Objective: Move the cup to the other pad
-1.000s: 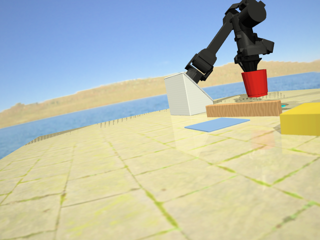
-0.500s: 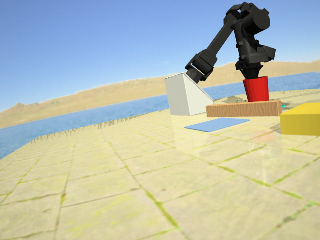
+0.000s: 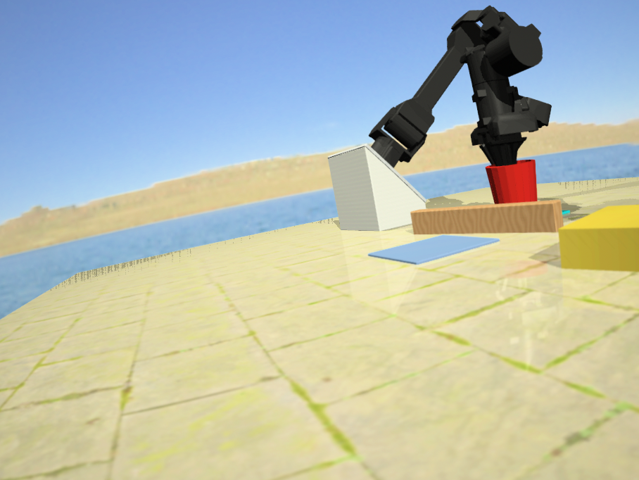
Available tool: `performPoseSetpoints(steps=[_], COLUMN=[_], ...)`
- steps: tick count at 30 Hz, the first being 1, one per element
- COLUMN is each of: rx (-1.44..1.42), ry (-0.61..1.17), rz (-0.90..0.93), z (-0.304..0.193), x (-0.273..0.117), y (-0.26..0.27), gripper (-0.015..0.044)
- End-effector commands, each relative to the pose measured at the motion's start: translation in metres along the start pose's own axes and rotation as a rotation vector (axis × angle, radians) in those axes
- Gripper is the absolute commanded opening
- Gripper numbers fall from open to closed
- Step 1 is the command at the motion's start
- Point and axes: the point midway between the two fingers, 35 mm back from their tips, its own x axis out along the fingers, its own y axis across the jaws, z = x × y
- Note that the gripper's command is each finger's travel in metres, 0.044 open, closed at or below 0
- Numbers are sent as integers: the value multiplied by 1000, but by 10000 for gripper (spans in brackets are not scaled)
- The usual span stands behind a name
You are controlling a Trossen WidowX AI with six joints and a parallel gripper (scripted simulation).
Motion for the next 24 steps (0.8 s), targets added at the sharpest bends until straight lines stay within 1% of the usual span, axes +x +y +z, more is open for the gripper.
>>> performPoseSetpoints(steps=[1, 6, 11, 24], rx=[-1, -1, -1, 0], ry=[0, 0, 0, 1], rz=[0, 0, 0, 0], z=[0, 0, 0, 0], x=[0, 0, 0, -6], y=[0, 0, 0, -1], gripper=[0, 0, 128, 128])
